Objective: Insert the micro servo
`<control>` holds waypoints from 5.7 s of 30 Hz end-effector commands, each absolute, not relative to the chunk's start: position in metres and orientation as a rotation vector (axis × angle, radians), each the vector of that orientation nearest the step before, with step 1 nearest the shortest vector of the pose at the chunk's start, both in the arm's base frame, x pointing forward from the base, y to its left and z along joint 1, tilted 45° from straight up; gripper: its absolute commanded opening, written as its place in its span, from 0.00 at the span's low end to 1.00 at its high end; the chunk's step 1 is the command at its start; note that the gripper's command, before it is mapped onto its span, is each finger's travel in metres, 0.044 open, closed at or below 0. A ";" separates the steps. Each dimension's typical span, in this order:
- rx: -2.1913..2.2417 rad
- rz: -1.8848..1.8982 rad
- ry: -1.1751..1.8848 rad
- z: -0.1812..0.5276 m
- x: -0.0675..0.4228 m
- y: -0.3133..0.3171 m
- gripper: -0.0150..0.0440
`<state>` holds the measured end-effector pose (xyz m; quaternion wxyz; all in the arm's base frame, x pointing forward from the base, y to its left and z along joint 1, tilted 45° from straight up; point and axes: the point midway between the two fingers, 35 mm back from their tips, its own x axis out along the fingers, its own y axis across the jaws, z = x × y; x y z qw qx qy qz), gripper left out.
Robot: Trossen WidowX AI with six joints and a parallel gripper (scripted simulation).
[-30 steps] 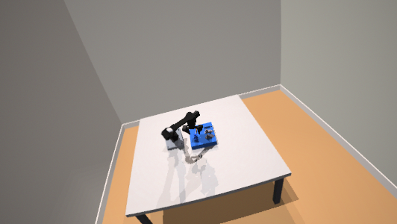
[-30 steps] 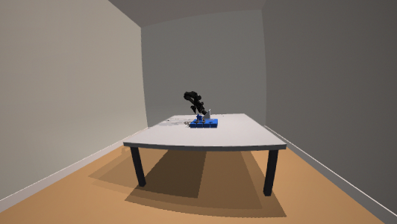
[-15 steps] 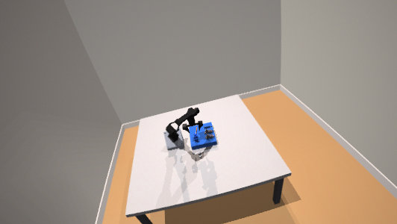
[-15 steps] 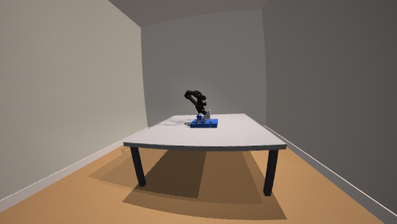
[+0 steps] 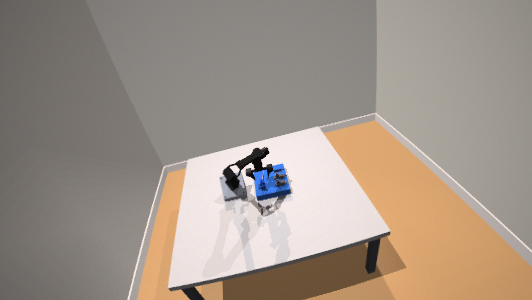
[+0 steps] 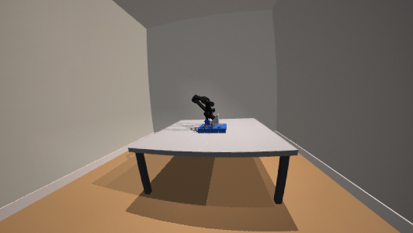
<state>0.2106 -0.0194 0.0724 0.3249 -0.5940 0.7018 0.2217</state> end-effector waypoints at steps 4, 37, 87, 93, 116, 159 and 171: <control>-1.564 0.585 1.849 0.064 0.207 -0.029 1.00; -1.563 0.586 1.850 0.084 0.202 -0.014 0.25; -1.561 0.586 1.844 0.021 0.254 0.045 0.25; -1.560 0.587 1.843 0.000 0.258 0.067 0.25; -1.268 0.169 1.820 -0.012 0.261 0.079 0.25; -0.467 -0.740 1.505 -0.011 0.267 0.078 0.25; -0.466 -0.741 1.503 -0.009 0.314 0.070 0.25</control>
